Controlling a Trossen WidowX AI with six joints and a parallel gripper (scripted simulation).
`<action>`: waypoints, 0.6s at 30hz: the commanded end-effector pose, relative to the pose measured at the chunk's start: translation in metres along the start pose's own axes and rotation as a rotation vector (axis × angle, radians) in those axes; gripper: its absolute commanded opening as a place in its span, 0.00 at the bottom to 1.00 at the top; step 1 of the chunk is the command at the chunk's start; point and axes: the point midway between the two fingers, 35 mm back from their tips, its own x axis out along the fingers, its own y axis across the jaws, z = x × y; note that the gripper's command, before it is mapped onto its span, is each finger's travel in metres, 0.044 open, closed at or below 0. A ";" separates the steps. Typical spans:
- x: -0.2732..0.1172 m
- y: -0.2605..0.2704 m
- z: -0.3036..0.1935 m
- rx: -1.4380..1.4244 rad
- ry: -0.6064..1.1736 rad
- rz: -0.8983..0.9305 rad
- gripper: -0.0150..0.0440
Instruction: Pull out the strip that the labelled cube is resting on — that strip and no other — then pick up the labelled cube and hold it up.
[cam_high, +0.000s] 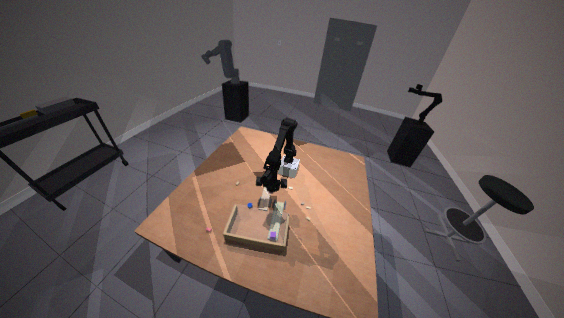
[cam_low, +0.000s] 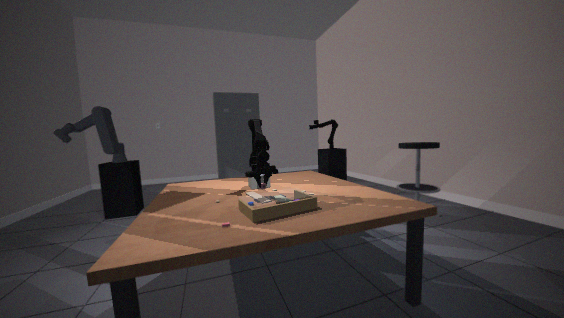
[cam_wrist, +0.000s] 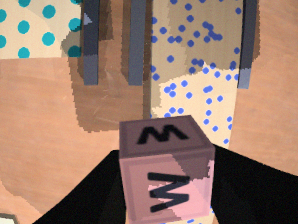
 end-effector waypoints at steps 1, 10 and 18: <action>0.002 0.005 -0.013 0.006 0.005 0.004 0.25; -0.033 0.006 -0.015 0.006 0.005 0.004 0.25; -0.034 0.006 -0.015 0.006 0.005 0.004 0.25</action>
